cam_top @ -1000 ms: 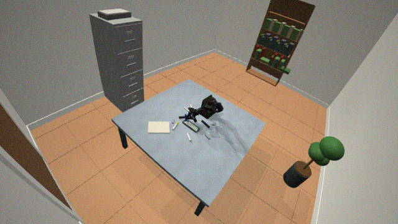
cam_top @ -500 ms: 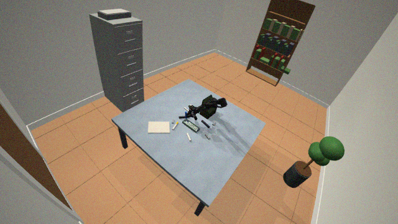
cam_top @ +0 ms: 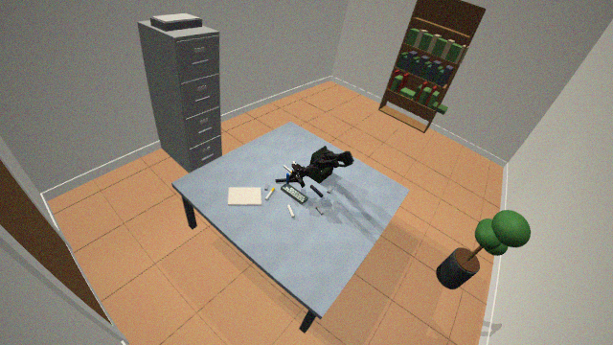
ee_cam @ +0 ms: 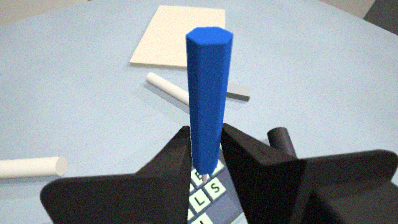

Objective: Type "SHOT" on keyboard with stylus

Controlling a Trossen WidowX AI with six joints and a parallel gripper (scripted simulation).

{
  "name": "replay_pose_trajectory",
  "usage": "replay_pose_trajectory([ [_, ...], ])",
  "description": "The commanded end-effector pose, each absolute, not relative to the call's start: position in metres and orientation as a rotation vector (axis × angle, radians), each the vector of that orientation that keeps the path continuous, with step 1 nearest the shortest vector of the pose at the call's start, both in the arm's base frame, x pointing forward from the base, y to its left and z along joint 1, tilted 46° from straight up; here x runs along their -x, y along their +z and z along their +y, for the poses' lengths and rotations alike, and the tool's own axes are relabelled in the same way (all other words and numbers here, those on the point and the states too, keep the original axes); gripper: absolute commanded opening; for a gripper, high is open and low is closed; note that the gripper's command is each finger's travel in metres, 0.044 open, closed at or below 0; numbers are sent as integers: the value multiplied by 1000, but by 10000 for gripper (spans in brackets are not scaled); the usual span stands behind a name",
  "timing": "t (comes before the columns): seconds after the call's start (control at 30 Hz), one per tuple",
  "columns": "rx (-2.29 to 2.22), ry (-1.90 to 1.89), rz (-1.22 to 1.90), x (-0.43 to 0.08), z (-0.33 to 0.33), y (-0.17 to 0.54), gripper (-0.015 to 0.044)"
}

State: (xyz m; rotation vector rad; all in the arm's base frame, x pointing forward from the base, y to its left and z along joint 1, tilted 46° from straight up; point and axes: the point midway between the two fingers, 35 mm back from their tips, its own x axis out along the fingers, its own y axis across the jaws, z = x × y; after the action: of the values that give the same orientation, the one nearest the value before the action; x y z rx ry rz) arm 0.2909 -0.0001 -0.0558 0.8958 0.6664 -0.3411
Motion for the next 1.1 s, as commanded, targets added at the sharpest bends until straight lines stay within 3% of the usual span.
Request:
replay_pose_trajectory([
  [0.0, -894, -348, 638, -298, 8, -44, 0],
  [1.07, -883, -377, 512, -296, 65, 10, 0],
])
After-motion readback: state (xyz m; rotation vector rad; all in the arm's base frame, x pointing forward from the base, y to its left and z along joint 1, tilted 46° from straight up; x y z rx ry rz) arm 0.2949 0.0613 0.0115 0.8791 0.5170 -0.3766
